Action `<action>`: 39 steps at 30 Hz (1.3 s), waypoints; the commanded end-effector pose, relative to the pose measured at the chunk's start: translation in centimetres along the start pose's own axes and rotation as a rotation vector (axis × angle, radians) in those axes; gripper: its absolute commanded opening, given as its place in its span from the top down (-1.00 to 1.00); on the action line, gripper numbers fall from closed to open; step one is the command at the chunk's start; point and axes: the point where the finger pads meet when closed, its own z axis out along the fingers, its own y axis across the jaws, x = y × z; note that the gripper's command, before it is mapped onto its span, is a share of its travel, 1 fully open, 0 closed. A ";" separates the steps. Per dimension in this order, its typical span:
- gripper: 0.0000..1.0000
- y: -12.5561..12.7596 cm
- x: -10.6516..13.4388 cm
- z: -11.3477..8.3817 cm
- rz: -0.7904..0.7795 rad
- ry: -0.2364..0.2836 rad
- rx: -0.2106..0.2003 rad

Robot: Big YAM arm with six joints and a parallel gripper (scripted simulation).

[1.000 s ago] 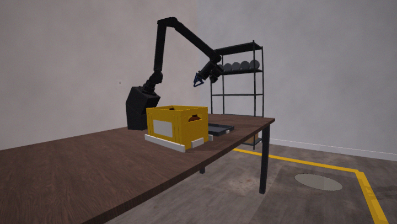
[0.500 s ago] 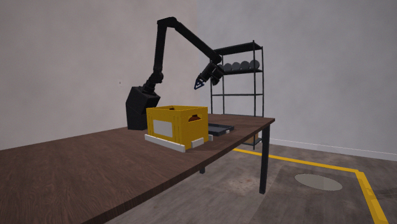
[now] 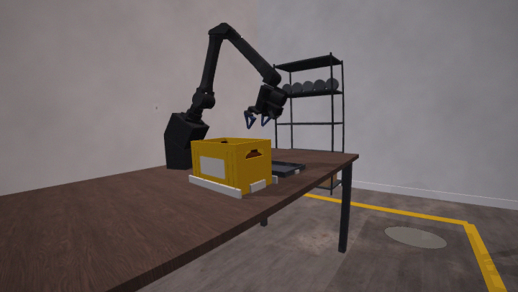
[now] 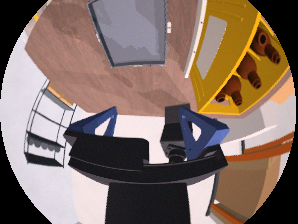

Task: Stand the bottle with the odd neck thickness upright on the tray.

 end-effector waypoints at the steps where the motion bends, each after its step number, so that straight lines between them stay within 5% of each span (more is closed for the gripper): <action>1: -1.00 -5.1 -3.0 -0.3 0.188 -0.104 -0.032; 4: -1.00 -10.7 -4.6 -1.6 0.353 -0.212 -0.061; 6: -1.00 -10.7 -4.6 -1.6 0.353 -0.212 -0.061; 15: -1.00 -23.3 -4.6 -4.9 0.685 -0.455 -0.102; 20: -1.00 -25.8 -4.1 -5.6 0.746 -0.505 -0.106; 26: -1.00 -25.1 -4.4 -5.4 0.727 -0.500 -0.108; 27: 1.00 -25.4 -4.3 -5.5 0.730 -0.502 -0.106; 39: 1.00 -25.4 -4.3 -5.6 0.730 -0.503 -0.106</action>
